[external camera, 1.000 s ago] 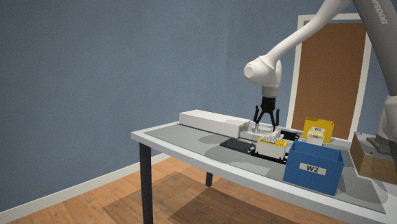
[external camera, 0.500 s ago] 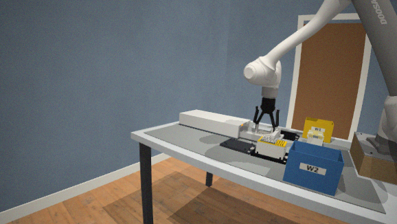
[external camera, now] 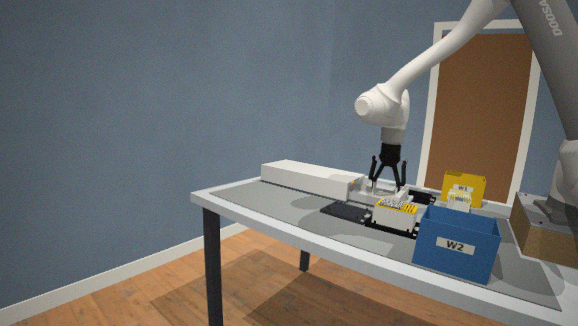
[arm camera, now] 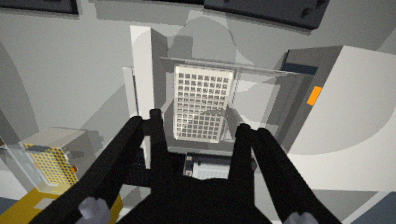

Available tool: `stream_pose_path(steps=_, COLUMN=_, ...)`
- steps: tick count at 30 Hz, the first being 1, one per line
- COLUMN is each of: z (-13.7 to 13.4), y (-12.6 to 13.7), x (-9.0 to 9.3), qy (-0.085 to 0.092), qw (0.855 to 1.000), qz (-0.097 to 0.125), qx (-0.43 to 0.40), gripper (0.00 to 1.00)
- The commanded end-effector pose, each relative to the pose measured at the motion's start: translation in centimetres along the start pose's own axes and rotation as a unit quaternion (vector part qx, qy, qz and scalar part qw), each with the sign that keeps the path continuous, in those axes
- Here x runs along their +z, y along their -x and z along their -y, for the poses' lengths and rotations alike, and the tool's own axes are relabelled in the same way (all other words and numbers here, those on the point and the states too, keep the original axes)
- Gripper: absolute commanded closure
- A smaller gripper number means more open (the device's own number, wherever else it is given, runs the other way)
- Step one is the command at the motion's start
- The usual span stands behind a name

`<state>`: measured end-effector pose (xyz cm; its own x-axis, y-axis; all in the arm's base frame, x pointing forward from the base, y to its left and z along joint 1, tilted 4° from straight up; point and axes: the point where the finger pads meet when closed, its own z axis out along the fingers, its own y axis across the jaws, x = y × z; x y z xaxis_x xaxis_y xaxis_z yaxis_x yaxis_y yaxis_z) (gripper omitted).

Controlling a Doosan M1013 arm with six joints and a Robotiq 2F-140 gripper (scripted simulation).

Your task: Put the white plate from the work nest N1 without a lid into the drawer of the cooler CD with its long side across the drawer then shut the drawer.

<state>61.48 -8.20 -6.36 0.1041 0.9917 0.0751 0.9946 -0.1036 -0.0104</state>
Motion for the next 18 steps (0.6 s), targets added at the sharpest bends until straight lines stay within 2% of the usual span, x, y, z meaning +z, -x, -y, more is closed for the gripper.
stream_pose_path(steps=1, z=0.00, y=-0.01, x=0.08, qy=0.000, qw=1.000, qz=0.000, qx=0.000, gripper=1.00)
stream_pose_path(steps=18, z=-0.03, y=0.00, x=0.54, qy=0.000, qw=1.000, qz=0.000, qx=0.000, gripper=1.00)
